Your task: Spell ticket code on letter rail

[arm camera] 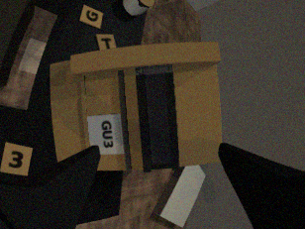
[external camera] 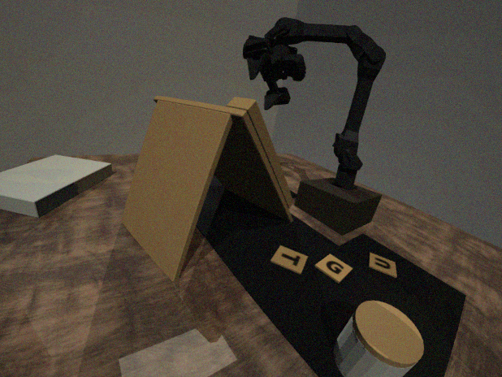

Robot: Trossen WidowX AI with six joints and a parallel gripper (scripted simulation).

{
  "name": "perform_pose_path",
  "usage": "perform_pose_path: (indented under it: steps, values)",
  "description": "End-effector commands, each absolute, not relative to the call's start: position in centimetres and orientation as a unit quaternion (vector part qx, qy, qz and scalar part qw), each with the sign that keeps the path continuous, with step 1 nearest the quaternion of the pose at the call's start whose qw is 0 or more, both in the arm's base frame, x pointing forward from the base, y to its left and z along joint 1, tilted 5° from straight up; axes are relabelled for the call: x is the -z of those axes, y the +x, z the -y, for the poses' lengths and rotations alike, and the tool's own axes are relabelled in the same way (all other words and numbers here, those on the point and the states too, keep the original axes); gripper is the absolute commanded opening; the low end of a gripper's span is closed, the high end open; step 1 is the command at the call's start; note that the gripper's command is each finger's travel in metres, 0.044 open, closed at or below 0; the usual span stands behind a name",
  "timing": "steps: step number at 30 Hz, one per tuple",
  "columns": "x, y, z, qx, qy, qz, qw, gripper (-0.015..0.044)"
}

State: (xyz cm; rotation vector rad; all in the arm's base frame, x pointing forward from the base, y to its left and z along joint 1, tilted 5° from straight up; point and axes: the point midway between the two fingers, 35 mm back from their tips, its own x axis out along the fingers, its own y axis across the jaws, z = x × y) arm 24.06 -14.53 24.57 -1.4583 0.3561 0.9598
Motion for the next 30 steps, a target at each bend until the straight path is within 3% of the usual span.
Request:
perform_pose_path:
  steps: [1, 14, 22, 30]
  values:
    - [-25.2, 24.2, 14.2, -0.432, -0.657, -0.132, 0.603, 0.044]
    - [-25.3, 24.3, 14.1, -0.434, -0.656, -0.136, 0.602, 0.044]
    - [-28.9, 26.9, 11.0, -0.428, -0.662, -0.288, 0.543, 0.044]
    - [-29.4, 27.1, 10.7, -0.42, -0.665, -0.3, 0.54, 0.044]
